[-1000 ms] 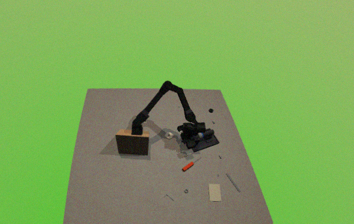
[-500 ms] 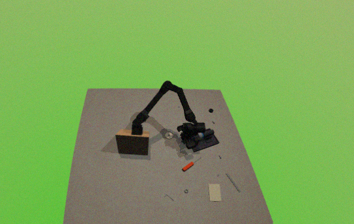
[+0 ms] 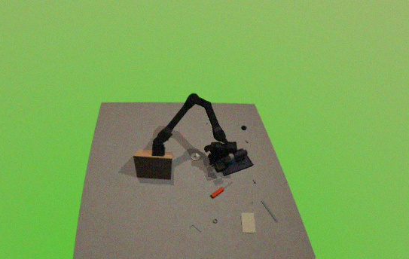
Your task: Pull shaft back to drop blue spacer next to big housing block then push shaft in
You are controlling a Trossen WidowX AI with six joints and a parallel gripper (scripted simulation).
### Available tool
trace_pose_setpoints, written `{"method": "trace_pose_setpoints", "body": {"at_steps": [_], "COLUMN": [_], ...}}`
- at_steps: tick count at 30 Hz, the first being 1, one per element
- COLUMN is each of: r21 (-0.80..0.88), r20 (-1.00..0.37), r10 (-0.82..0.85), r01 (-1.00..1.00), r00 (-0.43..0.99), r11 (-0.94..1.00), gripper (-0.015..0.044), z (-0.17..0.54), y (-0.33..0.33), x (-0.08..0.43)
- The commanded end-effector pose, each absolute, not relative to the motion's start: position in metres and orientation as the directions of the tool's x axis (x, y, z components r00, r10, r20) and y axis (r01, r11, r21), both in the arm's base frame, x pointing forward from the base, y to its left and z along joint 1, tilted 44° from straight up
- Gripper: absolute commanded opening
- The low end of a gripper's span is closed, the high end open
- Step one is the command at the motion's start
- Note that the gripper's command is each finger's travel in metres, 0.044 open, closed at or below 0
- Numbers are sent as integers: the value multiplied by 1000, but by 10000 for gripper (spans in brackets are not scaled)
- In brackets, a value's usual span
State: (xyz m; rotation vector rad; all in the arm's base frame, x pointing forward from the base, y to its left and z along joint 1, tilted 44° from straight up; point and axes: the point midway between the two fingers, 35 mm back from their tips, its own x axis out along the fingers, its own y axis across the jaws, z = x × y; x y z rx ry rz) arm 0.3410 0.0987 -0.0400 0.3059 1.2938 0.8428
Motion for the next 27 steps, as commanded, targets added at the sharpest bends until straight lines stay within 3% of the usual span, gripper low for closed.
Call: {"method": "trace_pose_setpoints", "body": {"at_steps": [1, 27], "r21": [635, 635], "r20": [-717, -717], "r10": [696, 696], "r01": [-379, -379], "r00": [35, 35], "r11": [673, 673], "gripper": [0, 0], "z": [-40, -40], "y": [99, 99], "x": [340, 342]}}
